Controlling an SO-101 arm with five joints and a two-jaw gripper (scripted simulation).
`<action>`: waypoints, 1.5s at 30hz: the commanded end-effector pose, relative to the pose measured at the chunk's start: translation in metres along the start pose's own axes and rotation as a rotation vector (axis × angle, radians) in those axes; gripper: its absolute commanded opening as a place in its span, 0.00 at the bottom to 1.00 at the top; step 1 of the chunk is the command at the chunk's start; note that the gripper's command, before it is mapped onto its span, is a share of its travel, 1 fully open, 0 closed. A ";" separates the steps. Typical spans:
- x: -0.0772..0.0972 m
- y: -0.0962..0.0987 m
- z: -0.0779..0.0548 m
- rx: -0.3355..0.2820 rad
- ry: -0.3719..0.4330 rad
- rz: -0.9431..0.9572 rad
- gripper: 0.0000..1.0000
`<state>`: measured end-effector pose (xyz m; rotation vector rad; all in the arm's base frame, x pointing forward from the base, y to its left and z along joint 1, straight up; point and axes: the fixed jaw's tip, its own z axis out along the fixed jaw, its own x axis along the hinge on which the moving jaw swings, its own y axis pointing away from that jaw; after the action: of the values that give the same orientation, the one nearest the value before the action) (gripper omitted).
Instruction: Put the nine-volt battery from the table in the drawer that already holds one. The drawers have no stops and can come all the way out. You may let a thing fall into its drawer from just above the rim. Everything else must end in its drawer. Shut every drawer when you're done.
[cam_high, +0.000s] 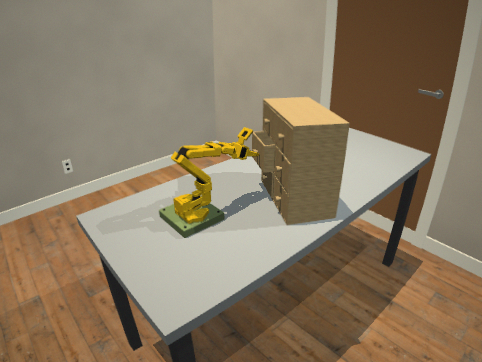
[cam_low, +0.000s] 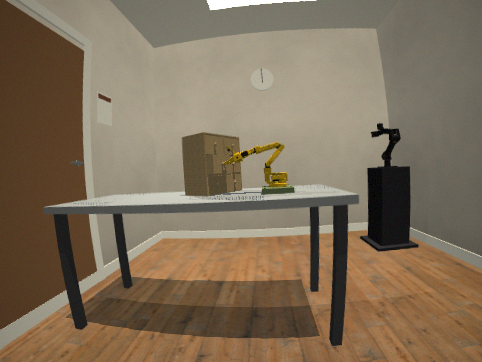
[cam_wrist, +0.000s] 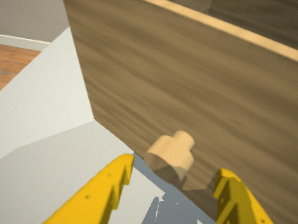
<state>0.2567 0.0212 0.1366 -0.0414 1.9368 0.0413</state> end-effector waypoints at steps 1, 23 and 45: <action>-0.004 -0.005 0.001 0.019 -0.015 0.011 0.21; -0.004 -0.005 0.001 0.019 -0.015 0.011 0.10; -0.004 -0.005 0.001 0.019 -0.015 0.011 0.00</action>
<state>0.2577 0.0151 0.1381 -0.0187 1.9311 0.0246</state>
